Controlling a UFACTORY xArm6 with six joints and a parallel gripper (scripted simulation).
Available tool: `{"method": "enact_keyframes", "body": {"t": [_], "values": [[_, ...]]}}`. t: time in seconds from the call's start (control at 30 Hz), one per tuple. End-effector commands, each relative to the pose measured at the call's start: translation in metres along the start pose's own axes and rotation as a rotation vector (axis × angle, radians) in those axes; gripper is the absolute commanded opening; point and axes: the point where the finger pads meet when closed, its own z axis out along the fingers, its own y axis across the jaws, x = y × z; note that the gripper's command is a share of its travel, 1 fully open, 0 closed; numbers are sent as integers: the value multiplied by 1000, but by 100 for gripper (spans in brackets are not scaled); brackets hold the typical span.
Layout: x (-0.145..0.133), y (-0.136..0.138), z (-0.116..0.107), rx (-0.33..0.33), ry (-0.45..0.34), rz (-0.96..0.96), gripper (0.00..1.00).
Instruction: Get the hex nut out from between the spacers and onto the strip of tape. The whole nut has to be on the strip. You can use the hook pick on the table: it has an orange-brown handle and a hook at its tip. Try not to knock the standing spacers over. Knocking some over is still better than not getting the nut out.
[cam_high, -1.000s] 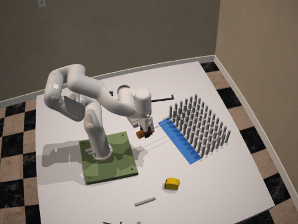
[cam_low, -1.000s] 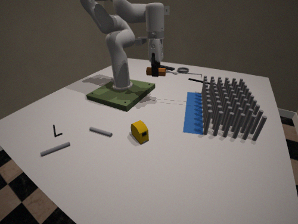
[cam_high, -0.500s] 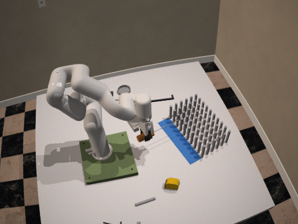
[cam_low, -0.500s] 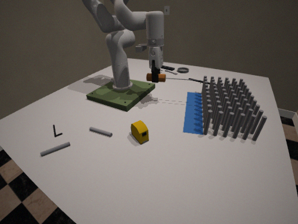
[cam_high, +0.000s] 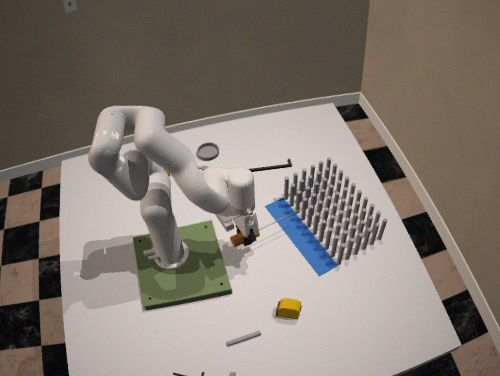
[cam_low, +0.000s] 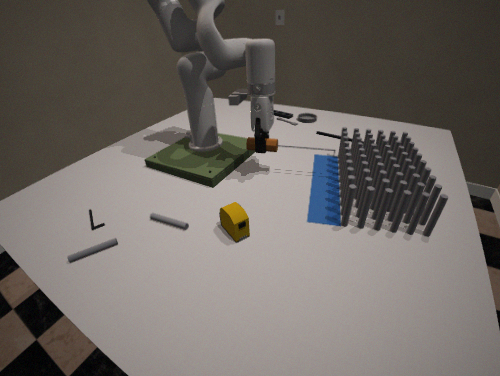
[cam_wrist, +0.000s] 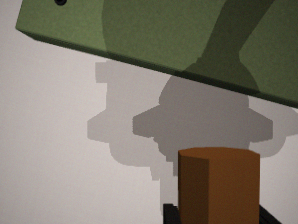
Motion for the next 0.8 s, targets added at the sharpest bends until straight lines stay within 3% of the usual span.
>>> {"method": "enact_keyframes", "body": {"t": [0.0,0.3,0.77], "values": [[-3,-1,13,1,-2,0,0],[-3,-2,28,1,-2,0,0],[-3,-2,30,1,-2,0,0]]}}
